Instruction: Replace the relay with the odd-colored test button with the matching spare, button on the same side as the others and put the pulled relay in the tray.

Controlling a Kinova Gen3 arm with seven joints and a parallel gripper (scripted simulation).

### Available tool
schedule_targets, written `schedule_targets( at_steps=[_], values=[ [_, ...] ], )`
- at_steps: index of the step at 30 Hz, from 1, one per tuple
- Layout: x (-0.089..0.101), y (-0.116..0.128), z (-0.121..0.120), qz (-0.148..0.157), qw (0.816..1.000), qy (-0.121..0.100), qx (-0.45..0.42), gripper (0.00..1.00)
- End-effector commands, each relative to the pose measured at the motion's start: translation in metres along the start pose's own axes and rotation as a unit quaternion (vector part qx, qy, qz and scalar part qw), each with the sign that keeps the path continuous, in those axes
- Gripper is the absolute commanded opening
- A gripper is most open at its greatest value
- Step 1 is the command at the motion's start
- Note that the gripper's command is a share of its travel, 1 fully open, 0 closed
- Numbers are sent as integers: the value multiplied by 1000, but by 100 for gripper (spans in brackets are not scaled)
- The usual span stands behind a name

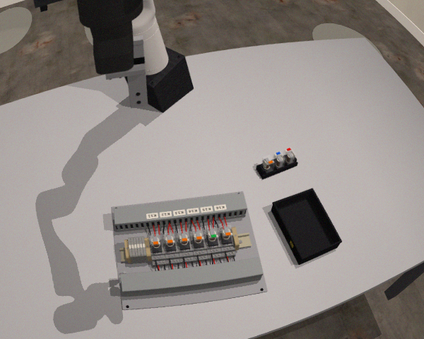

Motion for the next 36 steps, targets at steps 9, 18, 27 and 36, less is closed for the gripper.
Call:
schedule_targets(
  at_steps=[9, 18, 27, 36],
  values=[
    [-40, 1, -1, 0, 1000, -2, 0, 100],
    [-65, 0, 0, 1, 1000, 0, 0, 100],
    [-100, 0, -1, 0, 1000, -2, 0, 100],
    [-124, -1, -1, 2, 1000, 0, 0, 100]
  ],
)
Point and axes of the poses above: the point where the finger pads meet when closed, its own x axis back along the fingers, its own z axis across the jaws, y = z × x, the point moved 9 cm from there along x, back along the fingers, and after that the axes turned 11 degrees about -x, right-handed, at the moved point
